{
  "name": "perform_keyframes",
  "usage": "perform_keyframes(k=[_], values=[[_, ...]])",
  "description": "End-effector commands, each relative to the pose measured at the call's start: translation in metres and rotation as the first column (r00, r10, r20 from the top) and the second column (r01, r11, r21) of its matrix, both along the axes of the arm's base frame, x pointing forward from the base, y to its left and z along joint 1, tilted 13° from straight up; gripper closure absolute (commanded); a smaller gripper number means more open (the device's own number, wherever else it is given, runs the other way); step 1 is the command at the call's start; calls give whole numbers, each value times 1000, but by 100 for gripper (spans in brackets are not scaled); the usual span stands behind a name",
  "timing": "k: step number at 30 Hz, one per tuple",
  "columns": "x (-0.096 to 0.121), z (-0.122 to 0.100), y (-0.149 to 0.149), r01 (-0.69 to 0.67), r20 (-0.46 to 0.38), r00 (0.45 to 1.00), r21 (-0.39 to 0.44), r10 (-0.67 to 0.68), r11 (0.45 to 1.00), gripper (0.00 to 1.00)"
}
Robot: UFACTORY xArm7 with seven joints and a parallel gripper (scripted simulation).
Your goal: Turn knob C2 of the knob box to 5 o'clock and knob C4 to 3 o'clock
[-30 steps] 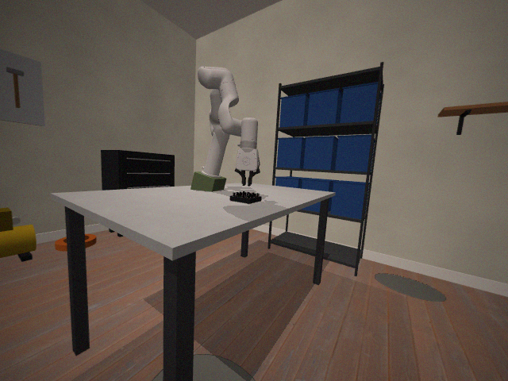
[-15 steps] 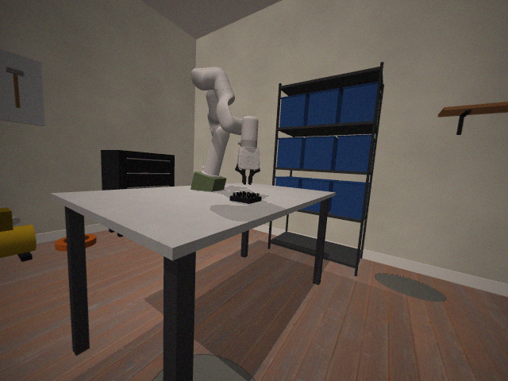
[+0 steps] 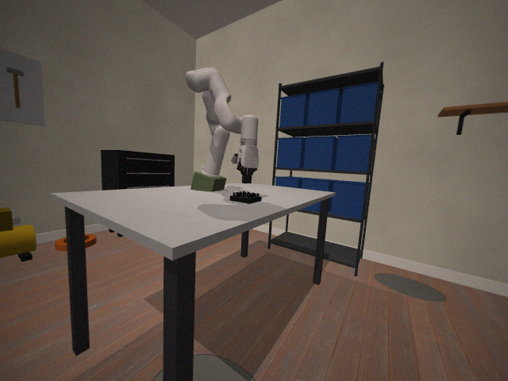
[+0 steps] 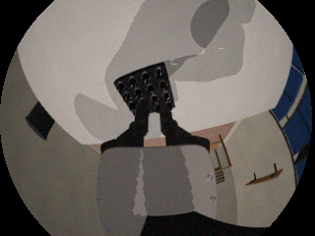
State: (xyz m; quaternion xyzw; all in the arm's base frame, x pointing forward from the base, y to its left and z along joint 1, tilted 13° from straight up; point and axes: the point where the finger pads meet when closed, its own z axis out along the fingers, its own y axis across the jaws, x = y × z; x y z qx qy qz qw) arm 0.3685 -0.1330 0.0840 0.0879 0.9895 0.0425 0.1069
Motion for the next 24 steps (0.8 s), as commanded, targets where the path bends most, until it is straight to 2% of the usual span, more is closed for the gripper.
perform_keyframes(k=[1,6,24], values=[[1,2,-3,-151,12,988,-36,151,988,81],[0,4,-5,-267,16,963,-74,268,961,81],[0,4,-5,-270,16,962,-75,271,960,81]])
